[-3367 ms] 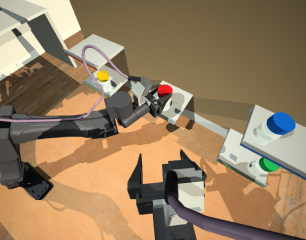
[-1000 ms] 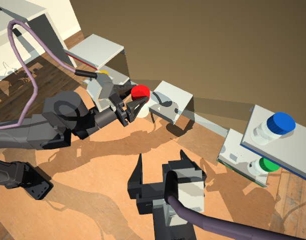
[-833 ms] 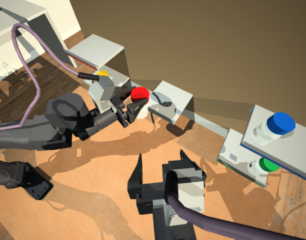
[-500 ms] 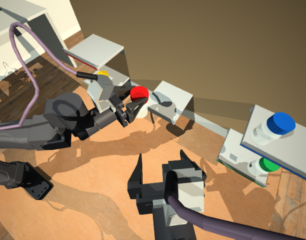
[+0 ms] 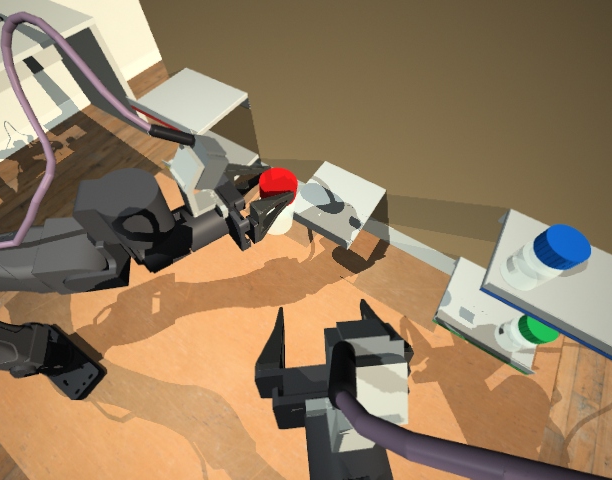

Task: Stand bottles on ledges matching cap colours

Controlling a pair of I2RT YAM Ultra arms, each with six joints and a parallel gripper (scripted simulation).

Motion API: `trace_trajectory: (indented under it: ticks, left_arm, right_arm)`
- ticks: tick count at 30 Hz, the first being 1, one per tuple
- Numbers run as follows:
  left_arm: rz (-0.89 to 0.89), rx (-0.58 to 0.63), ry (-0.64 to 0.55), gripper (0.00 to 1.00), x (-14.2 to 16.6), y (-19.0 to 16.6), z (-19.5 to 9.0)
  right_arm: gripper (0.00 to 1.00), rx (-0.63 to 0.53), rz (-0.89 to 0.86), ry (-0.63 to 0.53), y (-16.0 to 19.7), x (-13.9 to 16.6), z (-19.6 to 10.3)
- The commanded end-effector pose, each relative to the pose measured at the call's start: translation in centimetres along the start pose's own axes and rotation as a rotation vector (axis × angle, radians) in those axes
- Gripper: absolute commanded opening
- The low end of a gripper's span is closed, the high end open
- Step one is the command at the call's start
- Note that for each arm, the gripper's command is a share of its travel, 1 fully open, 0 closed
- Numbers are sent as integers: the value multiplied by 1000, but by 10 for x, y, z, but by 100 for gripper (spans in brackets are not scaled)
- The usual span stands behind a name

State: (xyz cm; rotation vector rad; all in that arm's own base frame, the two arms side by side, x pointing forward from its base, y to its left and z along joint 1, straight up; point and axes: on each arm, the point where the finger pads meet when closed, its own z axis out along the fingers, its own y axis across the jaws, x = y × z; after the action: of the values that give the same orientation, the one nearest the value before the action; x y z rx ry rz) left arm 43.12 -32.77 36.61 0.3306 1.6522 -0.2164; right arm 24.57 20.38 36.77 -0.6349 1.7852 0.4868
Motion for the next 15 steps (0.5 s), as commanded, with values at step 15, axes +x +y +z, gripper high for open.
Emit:
trace_trajectory:
  ticks: [15]
  left_arm:
    - [-19, 60, -76, 49, -56, 203, -57]
  right_arm:
    - [87, 6, 0, -52, 0, -18, -12]
